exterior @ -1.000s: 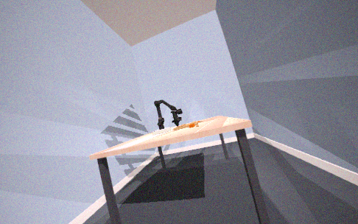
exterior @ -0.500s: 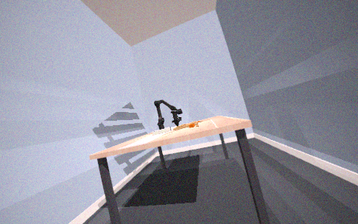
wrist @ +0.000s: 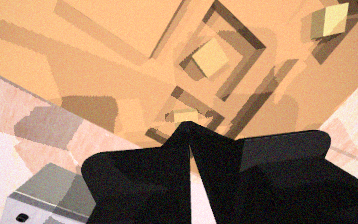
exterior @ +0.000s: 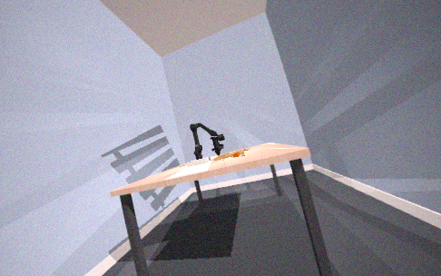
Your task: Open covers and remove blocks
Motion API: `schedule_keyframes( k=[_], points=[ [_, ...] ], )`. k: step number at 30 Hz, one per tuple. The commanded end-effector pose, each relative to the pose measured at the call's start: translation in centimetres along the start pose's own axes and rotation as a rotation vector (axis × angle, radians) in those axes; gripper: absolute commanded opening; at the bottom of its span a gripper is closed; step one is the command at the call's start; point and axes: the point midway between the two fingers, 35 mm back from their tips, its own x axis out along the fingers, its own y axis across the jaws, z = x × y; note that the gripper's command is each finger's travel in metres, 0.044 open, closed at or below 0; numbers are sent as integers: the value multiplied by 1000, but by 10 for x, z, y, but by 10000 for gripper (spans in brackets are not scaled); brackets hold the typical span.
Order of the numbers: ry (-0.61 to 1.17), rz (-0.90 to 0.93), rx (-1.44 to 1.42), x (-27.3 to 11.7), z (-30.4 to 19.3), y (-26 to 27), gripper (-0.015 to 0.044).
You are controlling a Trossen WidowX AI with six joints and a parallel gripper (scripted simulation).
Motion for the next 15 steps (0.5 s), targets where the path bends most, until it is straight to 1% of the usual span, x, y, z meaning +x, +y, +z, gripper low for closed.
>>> schedule_keyframes(
  k=[1,8,10,13,14,15],
  points=[
    [1,2,0,-3,1,0,0],
    [4,5,-1,-11,3,0,0],
    [6,6,-4,-10,1,1,53],
    [5,6,-4,-24,3,0,131],
    [5,6,-3,-29,3,-1,144],
    [5,6,-3,-35,3,-1,144]
  ],
)
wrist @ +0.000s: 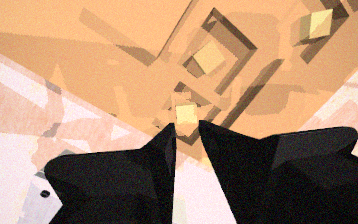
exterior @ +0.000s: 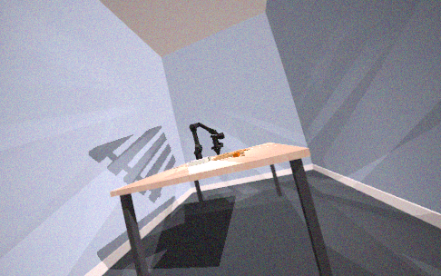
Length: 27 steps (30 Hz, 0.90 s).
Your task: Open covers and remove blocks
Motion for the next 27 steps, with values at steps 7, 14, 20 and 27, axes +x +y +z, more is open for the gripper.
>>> schedule_keyframes(
  k=[7,14,20,27],
  points=[
    [-12,-11,4,-45,2,-1,144],
    [-12,-11,4,-37,2,-1,144],
    [-12,-11,4,-21,3,-1,144],
    [-11,-10,4,-10,2,-1,144]
  ],
)
